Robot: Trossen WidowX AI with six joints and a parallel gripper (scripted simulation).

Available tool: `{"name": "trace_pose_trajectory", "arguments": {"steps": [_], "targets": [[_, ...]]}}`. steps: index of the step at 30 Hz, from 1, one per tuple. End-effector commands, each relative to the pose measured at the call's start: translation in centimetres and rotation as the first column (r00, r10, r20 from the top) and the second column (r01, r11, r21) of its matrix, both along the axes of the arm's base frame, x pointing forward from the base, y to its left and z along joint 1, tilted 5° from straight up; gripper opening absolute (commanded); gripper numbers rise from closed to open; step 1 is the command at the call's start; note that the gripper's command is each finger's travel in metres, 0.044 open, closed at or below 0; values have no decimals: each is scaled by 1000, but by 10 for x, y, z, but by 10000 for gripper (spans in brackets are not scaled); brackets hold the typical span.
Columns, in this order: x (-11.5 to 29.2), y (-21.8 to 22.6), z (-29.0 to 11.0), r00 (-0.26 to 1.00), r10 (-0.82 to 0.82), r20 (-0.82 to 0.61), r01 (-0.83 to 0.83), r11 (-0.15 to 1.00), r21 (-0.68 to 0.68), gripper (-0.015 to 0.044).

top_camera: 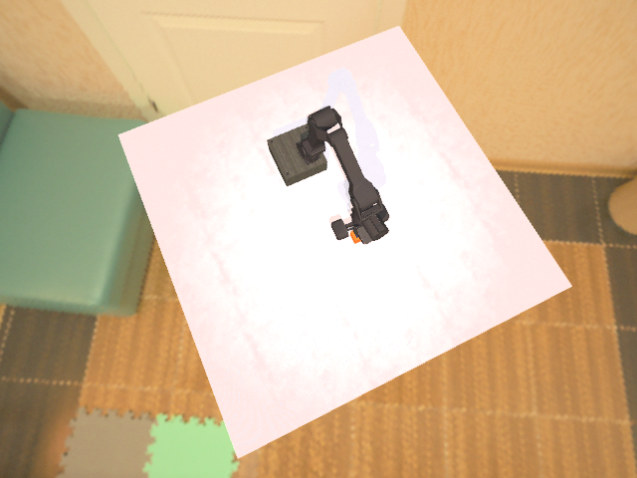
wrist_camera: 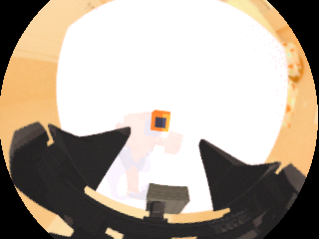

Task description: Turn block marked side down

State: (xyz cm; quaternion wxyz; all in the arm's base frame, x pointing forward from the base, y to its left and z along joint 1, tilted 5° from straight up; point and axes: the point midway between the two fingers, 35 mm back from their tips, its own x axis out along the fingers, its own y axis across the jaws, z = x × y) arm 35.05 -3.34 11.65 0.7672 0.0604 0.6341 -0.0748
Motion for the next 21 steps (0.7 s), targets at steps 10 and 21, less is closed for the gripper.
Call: {"name": "trace_pose_trajectory", "arguments": {"steps": [10,21], "targets": [[1,9,-46,997,41,-73,-40,999,18,440],[3,10,-63,997,41,-73,-40,999,18,440]]}}
